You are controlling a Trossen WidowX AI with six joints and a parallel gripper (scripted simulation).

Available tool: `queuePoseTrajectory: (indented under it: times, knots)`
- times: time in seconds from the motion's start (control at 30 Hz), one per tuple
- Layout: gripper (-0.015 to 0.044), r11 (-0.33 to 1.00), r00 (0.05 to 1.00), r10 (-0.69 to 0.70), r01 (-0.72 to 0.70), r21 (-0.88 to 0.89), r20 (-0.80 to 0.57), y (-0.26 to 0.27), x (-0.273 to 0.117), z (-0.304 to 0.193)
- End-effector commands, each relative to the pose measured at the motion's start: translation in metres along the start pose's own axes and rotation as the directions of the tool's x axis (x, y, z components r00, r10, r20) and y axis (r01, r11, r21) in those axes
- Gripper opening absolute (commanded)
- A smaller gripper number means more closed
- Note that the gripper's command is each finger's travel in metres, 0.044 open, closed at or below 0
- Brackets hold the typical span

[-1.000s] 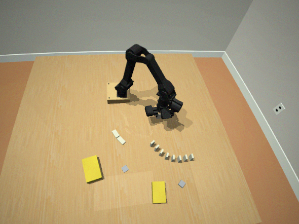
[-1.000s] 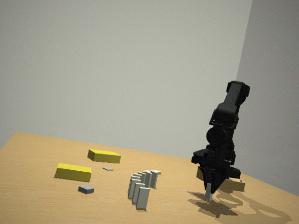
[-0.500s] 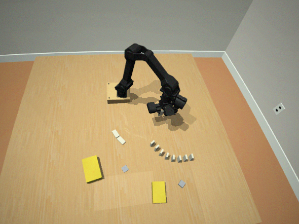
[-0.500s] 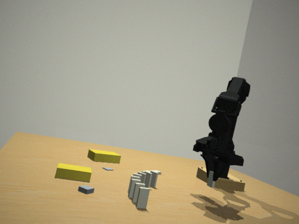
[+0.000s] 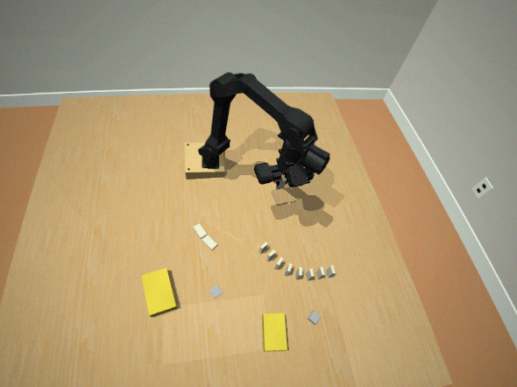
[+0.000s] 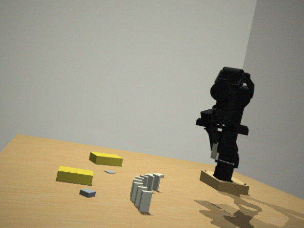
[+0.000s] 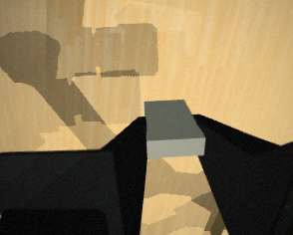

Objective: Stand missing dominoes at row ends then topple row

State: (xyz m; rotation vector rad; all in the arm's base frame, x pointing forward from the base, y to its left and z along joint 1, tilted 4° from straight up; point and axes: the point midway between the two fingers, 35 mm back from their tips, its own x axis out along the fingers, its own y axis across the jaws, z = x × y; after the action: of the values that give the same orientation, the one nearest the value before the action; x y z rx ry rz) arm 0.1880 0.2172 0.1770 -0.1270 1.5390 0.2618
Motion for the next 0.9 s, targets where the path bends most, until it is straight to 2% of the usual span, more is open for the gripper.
queuePoseTrajectory:
  times: [0.0, 0.13, 0.27, 0.6, 0.87]
  knots:
    - [0.0107, 0.992, 1.000, -0.005, 0.006, -0.124, 0.003, -0.028, -0.001, 0.040]
    - [0.0107, 0.951, 1.000, -0.008, 0.010, -0.308, 0.006, -0.074, -0.002, 0.086]
    - [0.0107, 0.911, 1.000, -0.009, 0.012, -0.412, 0.008, -0.107, -0.001, 0.108]
    - [0.0107, 0.908, 1.000, -0.009, 0.012, -0.418, 0.008, -0.109, 0.000, 0.110]
    - [0.0107, 0.908, 1.000, -0.009, 0.012, -0.418, 0.008, -0.109, 0.035, 0.116]
